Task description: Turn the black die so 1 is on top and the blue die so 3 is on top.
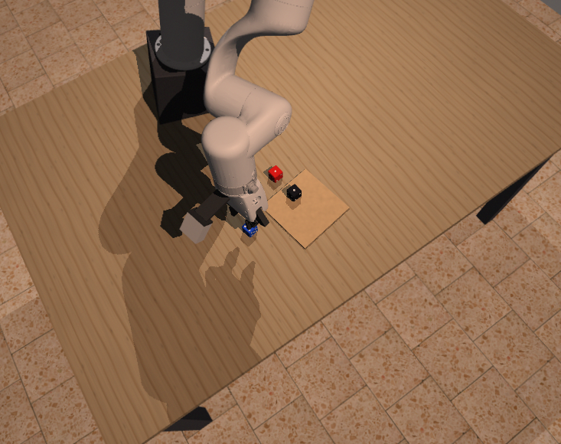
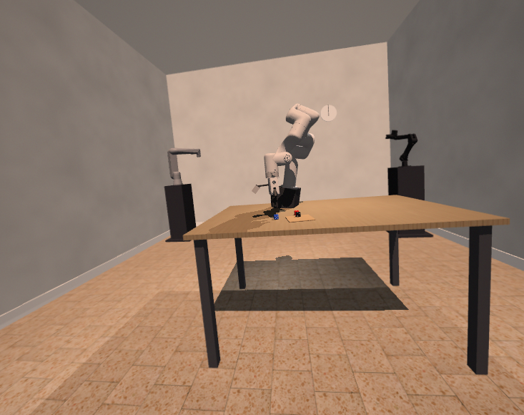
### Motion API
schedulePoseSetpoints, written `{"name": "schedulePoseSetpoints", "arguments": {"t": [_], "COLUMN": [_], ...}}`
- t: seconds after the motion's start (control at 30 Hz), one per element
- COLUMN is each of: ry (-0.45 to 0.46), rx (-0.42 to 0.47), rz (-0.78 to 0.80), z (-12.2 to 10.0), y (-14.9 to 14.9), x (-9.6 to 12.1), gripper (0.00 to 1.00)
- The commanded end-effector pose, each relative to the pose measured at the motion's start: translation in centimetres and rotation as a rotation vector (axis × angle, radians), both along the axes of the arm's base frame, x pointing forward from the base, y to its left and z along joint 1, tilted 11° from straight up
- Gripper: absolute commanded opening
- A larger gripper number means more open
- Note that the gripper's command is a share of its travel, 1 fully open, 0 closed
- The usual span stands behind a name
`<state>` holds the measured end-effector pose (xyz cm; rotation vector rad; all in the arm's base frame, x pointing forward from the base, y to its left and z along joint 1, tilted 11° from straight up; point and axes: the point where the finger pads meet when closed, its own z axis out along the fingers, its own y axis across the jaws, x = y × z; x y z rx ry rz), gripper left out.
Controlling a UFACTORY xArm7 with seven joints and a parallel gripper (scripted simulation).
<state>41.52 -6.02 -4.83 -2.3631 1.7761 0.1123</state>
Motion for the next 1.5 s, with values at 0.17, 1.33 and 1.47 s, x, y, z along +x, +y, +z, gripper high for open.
{"name": "schedulePoseSetpoints", "arguments": {"t": [0.17, 1.33, 1.47], "ry": [-0.003, -0.003, -0.003], "rx": [-0.001, -0.001, -0.001], "rz": [-0.001, -0.001, -0.001], "z": [-1.1, -3.8, -3.8], "y": [0.2, 0.7, 0.7], "x": [0.2, 0.4, 0.4], "gripper": [0.42, 0.42, 0.42]}}
